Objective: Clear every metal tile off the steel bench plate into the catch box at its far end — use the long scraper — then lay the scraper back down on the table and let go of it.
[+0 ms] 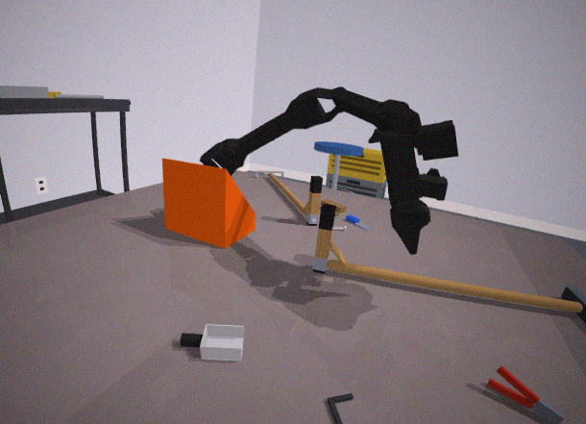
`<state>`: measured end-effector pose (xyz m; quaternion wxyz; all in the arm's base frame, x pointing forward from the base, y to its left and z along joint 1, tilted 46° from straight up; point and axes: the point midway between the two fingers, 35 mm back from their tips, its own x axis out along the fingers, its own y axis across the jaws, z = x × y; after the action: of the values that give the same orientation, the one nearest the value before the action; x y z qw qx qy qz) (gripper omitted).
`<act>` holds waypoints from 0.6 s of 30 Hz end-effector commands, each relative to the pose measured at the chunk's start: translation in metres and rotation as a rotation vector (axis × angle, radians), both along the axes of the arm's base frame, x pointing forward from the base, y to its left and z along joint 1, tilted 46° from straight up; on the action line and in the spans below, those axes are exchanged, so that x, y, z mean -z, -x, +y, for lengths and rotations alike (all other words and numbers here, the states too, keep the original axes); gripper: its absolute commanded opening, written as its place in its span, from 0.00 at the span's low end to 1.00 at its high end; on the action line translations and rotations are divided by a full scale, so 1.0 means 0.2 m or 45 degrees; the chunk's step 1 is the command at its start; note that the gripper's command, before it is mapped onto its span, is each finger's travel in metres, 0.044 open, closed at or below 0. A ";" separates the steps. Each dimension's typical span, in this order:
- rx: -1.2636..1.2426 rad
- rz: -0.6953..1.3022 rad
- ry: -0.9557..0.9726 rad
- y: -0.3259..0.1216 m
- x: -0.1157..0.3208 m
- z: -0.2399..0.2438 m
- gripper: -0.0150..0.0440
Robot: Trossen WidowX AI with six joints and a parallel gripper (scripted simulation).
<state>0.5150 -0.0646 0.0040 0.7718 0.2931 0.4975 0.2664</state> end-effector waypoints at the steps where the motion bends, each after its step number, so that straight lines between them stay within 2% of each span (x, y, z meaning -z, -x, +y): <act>1: 0.006 -0.023 -0.002 0.03 -0.04 -0.03 1.00; 18: 0.076 -0.040 -0.030 0.22 -0.10 -0.16 1.00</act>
<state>0.4753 -0.0939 0.0176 0.7786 0.3157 0.4803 0.2518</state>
